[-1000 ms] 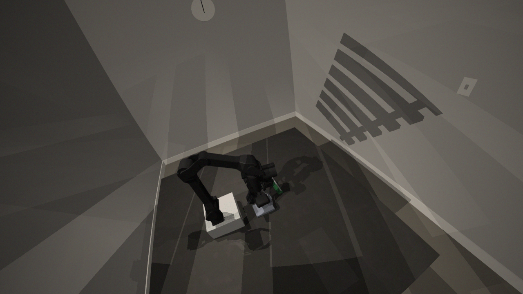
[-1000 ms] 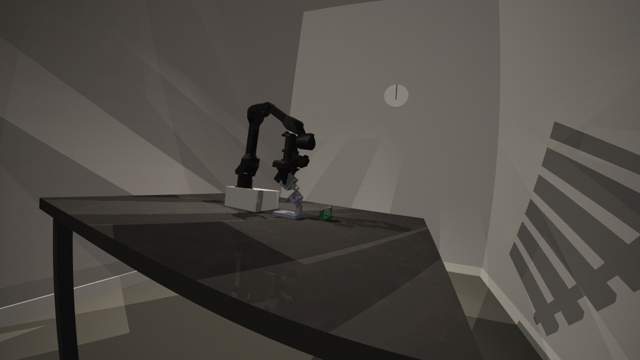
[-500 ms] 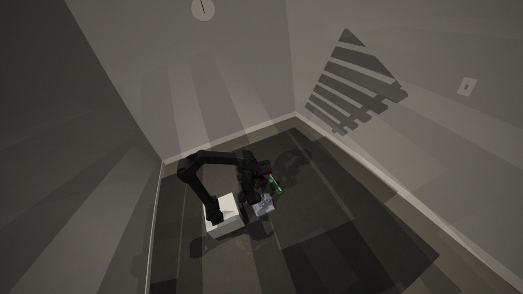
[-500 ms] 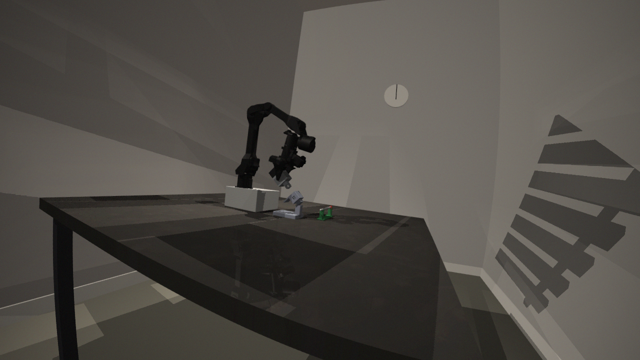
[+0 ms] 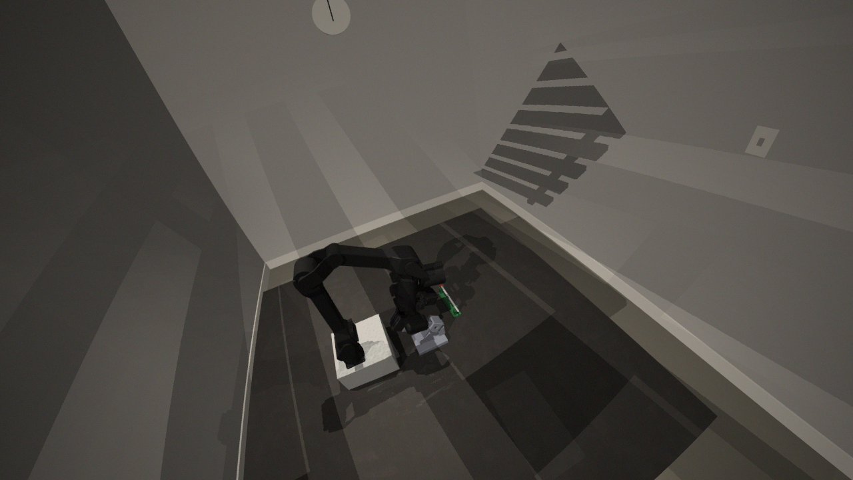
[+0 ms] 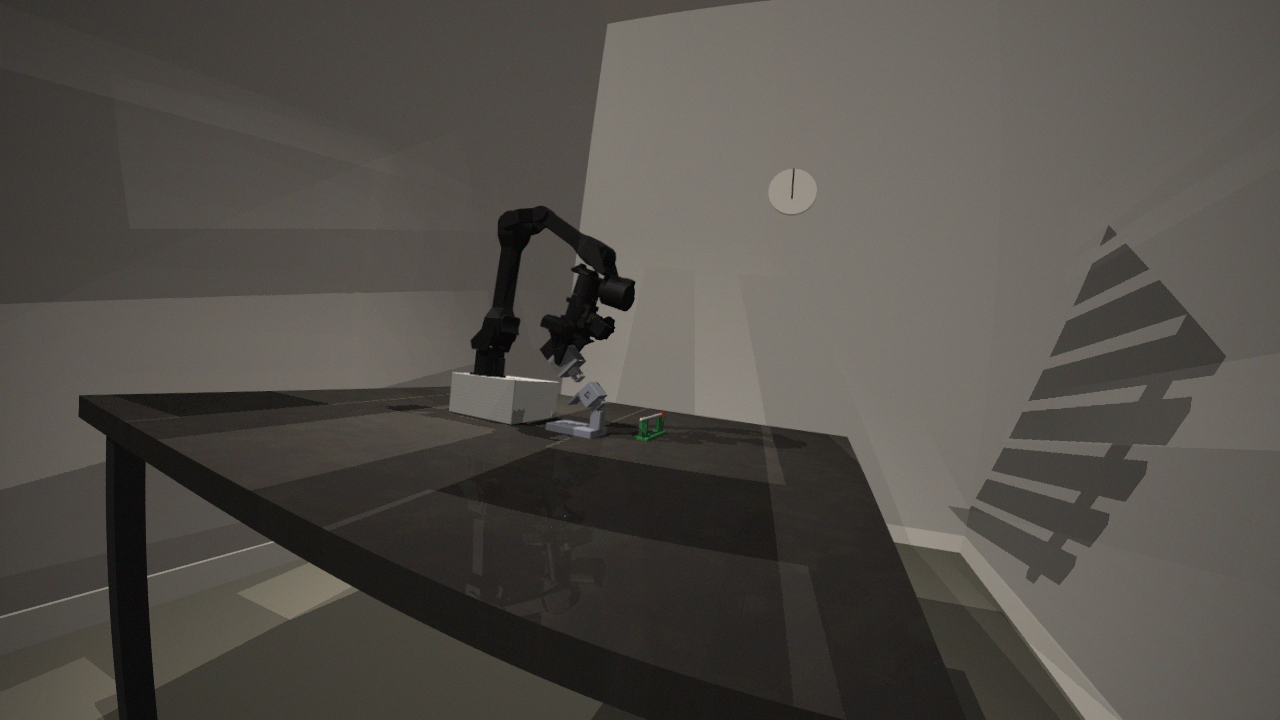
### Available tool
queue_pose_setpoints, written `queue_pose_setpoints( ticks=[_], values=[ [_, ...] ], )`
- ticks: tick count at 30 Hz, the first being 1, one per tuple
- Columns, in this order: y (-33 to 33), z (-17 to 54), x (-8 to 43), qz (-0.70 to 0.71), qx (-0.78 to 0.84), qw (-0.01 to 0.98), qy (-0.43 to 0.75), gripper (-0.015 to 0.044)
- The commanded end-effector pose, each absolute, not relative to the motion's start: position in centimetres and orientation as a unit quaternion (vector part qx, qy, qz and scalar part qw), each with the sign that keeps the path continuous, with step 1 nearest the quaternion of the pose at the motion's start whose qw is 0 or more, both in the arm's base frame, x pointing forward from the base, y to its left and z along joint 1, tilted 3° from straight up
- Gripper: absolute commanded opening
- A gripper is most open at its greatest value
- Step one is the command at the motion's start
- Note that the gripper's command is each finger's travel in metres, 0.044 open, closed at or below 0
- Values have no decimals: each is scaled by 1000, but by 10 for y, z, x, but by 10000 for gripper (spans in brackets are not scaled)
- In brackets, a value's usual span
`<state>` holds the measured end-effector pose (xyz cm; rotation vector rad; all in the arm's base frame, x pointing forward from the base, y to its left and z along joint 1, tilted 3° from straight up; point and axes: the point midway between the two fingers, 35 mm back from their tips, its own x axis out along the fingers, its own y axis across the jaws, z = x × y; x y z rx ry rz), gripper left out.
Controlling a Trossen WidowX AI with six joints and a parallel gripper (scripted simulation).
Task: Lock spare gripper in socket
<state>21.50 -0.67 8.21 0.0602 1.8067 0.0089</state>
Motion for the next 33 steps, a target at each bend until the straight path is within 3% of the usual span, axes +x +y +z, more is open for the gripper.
queue_pose_setpoints(
  ticks=[1, 33],
  values=[
    [-8, 81, 221, 1, 26, 622, 782, 0],
    [-8, 54, 250, 1, 26, 624, 781, 0]
  ],
)
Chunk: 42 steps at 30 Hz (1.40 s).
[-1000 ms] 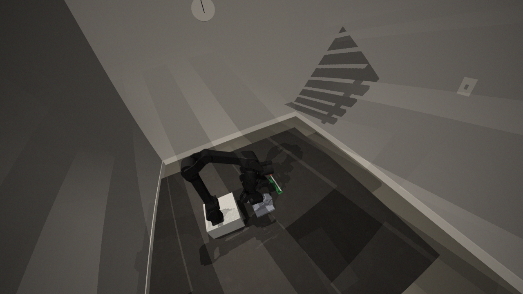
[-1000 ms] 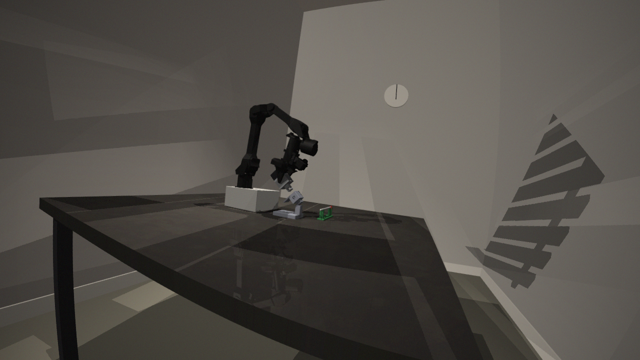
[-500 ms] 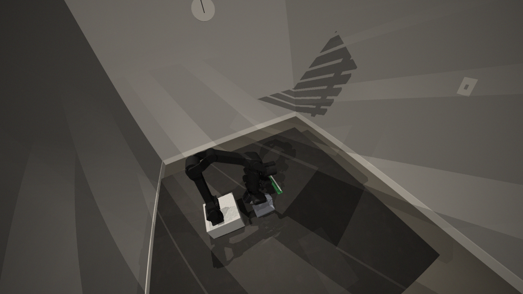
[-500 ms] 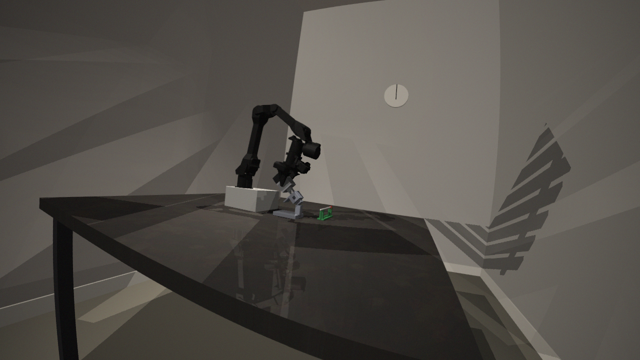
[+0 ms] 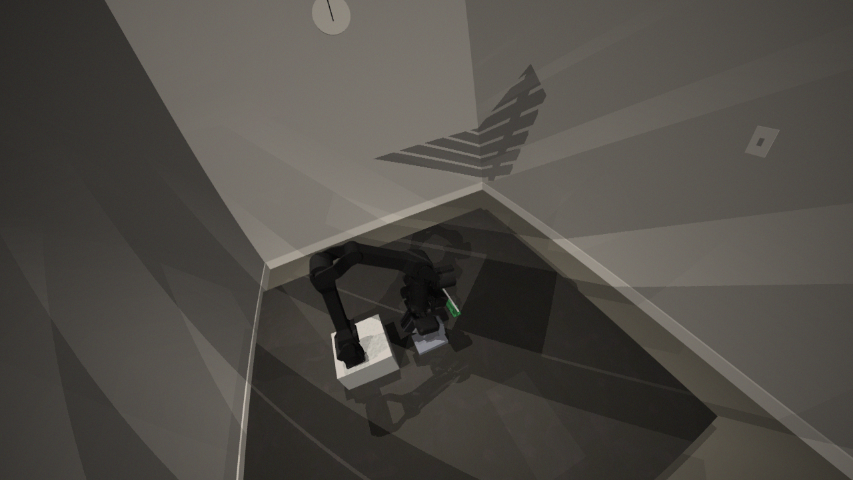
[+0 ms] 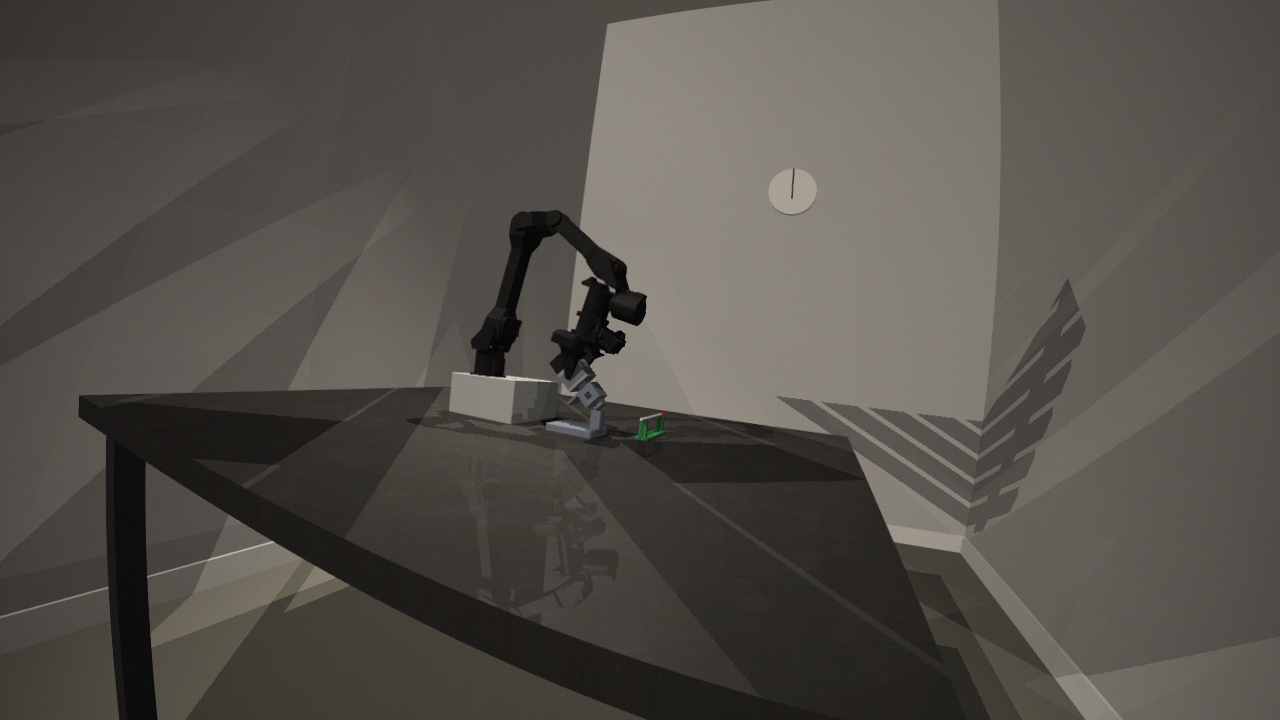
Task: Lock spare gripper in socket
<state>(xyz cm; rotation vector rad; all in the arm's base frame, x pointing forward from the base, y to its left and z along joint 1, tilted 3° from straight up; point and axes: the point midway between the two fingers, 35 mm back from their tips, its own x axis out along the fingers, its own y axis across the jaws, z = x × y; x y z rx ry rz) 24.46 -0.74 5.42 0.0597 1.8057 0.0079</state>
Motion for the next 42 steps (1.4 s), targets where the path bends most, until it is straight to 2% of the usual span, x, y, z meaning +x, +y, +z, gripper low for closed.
queue_pose_setpoints(
  ticks=[1, 24, 40, 42],
  values=[
    [-8, 54, 251, 1, 26, 624, 781, 0],
    [-7, 46, 254, 3, 26, 619, 785, 0],
    [-7, 46, 254, 3, 26, 619, 785, 420],
    [-7, 46, 254, 3, 26, 619, 785, 440]
  ],
)
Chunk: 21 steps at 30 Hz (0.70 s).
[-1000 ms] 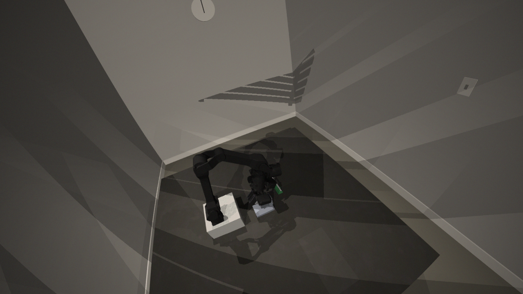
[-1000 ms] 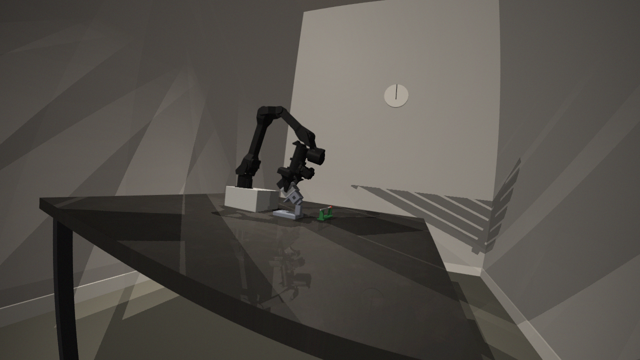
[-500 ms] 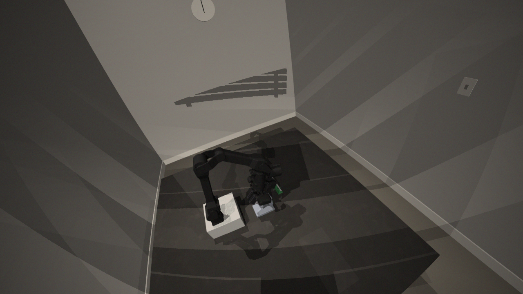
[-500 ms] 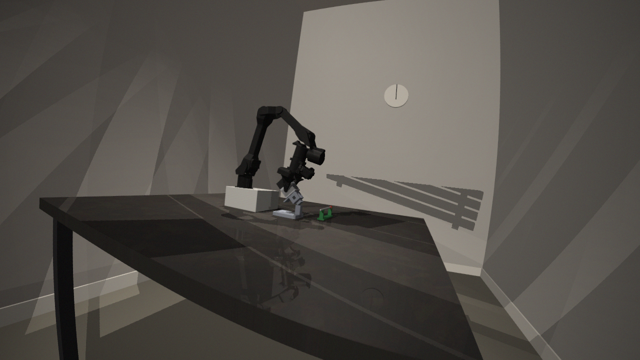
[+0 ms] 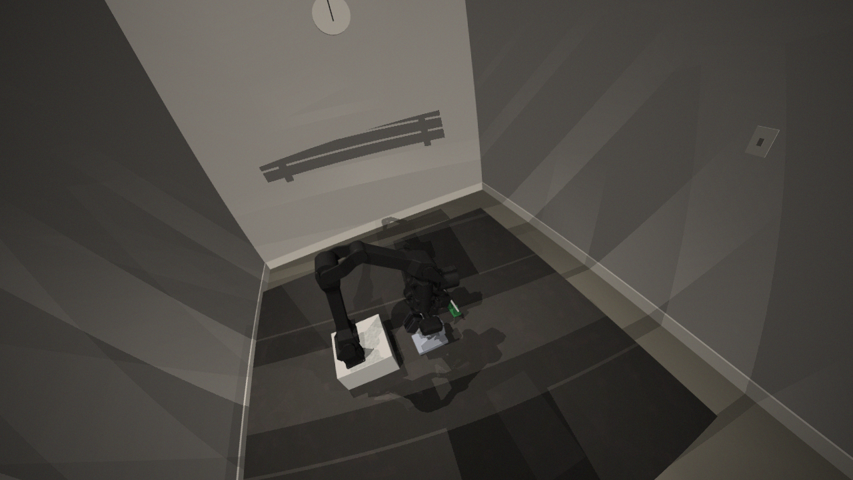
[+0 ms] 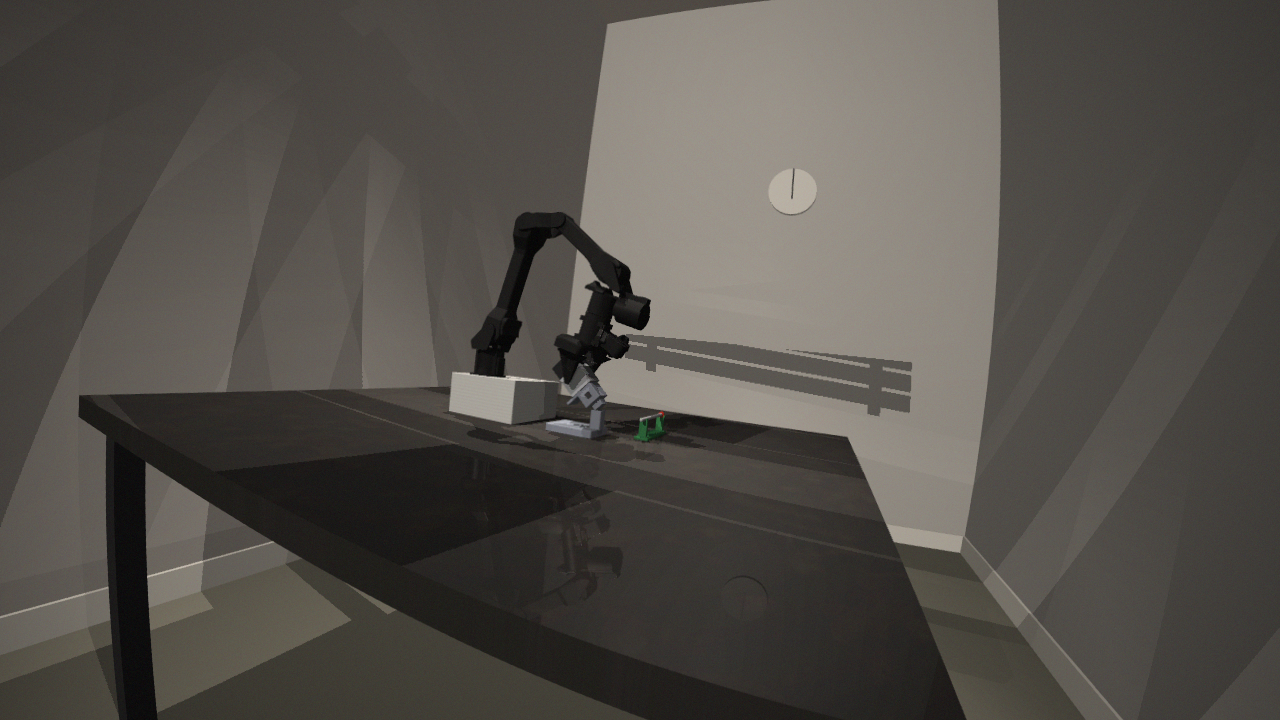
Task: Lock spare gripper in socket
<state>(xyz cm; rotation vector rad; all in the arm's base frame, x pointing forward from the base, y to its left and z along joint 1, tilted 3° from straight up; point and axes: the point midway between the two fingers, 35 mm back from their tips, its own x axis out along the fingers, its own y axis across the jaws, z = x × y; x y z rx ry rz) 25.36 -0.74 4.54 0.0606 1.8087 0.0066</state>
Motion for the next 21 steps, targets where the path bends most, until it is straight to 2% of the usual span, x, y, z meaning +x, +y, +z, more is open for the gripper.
queue_pose_setpoints(
  ticks=[1, 21],
  values=[
    [-7, 46, 253, 3, 26, 618, 785, 440],
    [-7, 72, 225, 2, 27, 615, 788, 440]
  ],
)
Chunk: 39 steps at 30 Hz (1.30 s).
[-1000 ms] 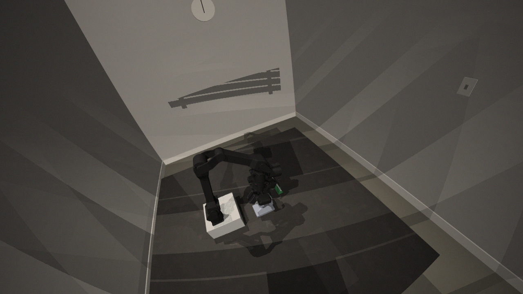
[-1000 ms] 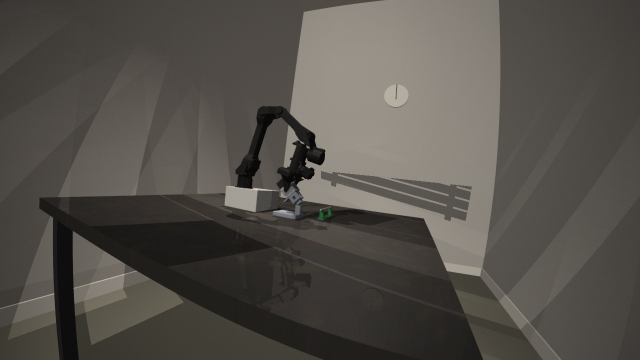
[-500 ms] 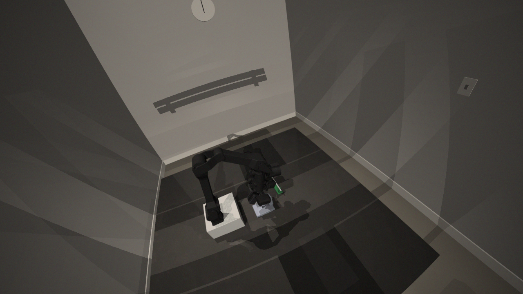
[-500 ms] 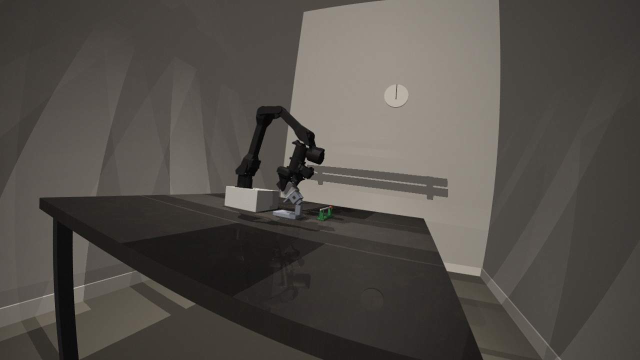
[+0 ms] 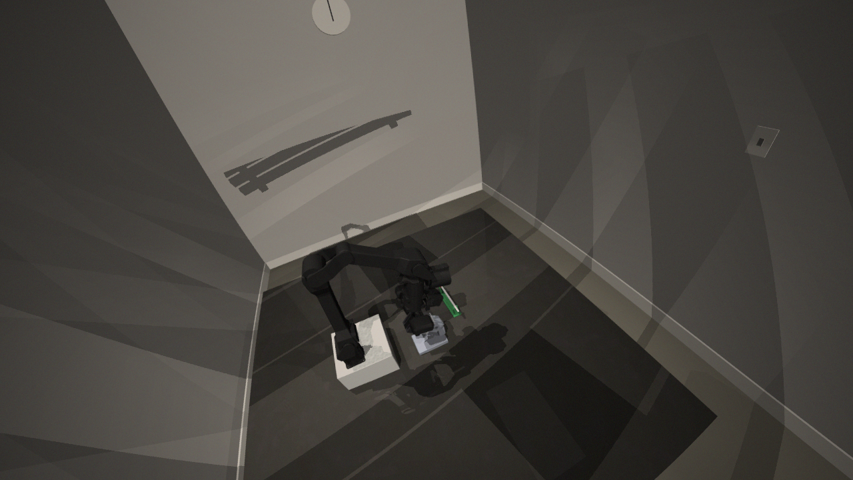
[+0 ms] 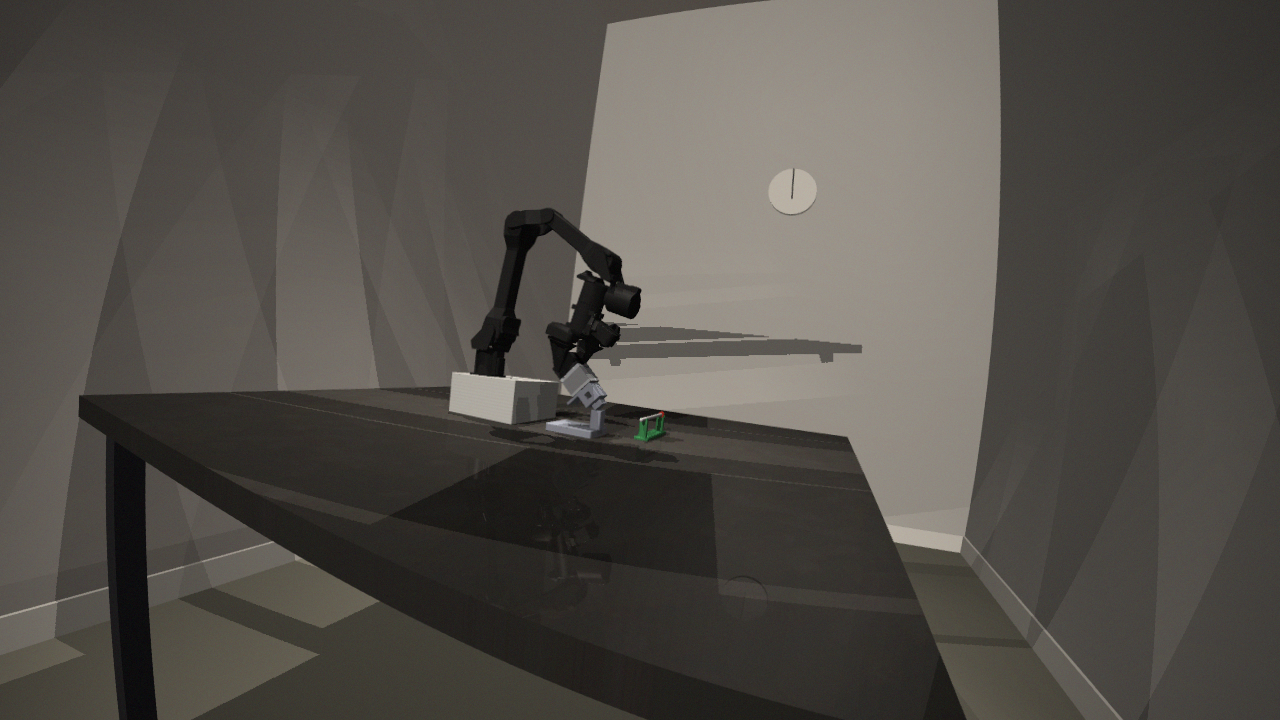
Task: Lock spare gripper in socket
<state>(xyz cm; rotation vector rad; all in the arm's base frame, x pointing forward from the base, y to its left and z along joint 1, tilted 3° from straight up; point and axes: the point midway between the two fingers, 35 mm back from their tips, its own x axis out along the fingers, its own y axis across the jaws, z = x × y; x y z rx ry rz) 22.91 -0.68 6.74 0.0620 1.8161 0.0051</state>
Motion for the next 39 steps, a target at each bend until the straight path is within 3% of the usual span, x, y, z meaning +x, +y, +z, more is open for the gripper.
queue_pose_setpoints(
  ticks=[1, 39],
  values=[
    [-7, 73, 223, 2, 27, 615, 788, 440],
    [-6, 135, 192, 0, 30, 605, 796, 440]
  ],
)
